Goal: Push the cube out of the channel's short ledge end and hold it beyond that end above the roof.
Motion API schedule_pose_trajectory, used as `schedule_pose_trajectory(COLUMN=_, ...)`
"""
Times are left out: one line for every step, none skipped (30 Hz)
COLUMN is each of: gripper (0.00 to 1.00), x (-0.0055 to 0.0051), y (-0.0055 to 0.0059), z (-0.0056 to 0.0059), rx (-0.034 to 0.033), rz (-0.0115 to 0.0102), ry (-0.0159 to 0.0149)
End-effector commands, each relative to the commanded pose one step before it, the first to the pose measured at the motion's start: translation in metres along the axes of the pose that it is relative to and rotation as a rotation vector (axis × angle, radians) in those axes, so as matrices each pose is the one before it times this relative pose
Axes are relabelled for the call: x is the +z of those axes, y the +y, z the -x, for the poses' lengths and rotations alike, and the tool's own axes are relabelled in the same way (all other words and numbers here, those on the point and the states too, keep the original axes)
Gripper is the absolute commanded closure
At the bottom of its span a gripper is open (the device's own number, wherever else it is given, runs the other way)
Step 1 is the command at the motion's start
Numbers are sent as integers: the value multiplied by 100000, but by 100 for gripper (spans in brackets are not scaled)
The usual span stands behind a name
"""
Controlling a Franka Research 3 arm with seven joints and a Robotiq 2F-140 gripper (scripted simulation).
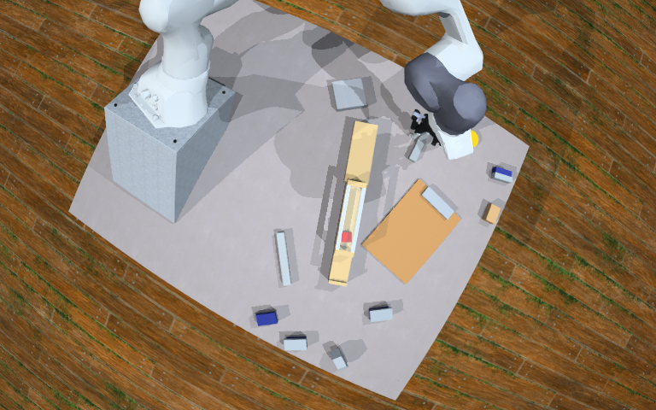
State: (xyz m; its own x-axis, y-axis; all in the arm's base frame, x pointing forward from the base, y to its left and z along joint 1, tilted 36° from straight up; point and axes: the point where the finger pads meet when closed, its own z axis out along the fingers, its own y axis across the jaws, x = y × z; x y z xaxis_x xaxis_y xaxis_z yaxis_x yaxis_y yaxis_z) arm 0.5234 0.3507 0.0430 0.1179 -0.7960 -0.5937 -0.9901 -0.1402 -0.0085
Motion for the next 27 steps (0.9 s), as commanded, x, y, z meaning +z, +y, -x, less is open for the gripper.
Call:
schedule_pose_trajectory(gripper=77, x=395, y=-228, z=193, rx=-1044, rz=-714, ry=34)
schedule_pose_trajectory(gripper=77, x=246, y=0, z=0, rx=0, rz=0, ry=0)
schedule_pose_trajectory(gripper=77, x=240, y=0, z=0, rx=0, rz=0, ry=0)
schedule_pose_trajectory(gripper=77, x=223, y=0, z=0, rx=0, rz=0, ry=0)
schedule_pose_trajectory(gripper=77, x=198, y=0, z=0, rx=0, rz=0, ry=0)
schedule_pose_trajectory(gripper=77, x=165, y=0, z=0, rx=0, rz=0, ry=0)
schedule_pose_trajectory(gripper=77, x=127, y=0, z=0, rx=0, rz=0, ry=0)
schedule_pose_trajectory(gripper=77, x=88, y=0, z=0, rx=0, rz=0, ry=0)
schedule_pose_trajectory(gripper=77, x=51, y=0, z=0, rx=0, rz=0, ry=0)
schedule_pose_trajectory(gripper=77, x=21, y=0, z=0, rx=0, rz=0, ry=0)
schedule_pose_trajectory(gripper=77, x=3, y=0, z=0, rx=0, rz=0, ry=0)
schedule_pose_trajectory(gripper=77, x=0, y=0, z=0, rx=0, rz=0, ry=0)
schedule_pose_trajectory(gripper=77, x=0, y=0, z=0, rx=0, rz=0, ry=0)
schedule_pose_trajectory(gripper=77, x=0, y=0, z=0, rx=0, rz=0, ry=0)
schedule_pose_trajectory(gripper=77, x=0, y=0, z=0, rx=0, rz=0, ry=0)
schedule_pose_trajectory(gripper=77, x=0, y=0, z=0, rx=0, rz=0, ry=0)
schedule_pose_trajectory(gripper=77, x=0, y=0, z=0, rx=0, rz=0, ry=0)
schedule_pose_trajectory(gripper=77, x=0, y=0, z=0, rx=0, rz=0, ry=0)
schedule_pose_trajectory(gripper=77, x=0, y=0, z=0, rx=0, rz=0, ry=0)
schedule_pose_trajectory(gripper=77, x=0, y=0, z=0, rx=0, rz=0, ry=0)
schedule_pose_trajectory(gripper=77, x=0, y=0, z=0, rx=0, rz=0, ry=0)
schedule_pose_trajectory(gripper=77, x=0, y=0, z=0, rx=0, rz=0, ry=0)
schedule_pose_trajectory(gripper=77, x=0, y=0, z=0, rx=0, rz=0, ry=0)
schedule_pose_trajectory(gripper=77, x=0, y=0, z=0, rx=0, rz=0, ry=0)
schedule_pose_trajectory(gripper=77, x=0, y=0, z=0, rx=0, rz=0, ry=0)
schedule_pose_trajectory(gripper=77, x=0, y=0, z=0, rx=0, rz=0, ry=0)
schedule_pose_trajectory(gripper=77, x=0, y=0, z=0, rx=0, rz=0, ry=0)
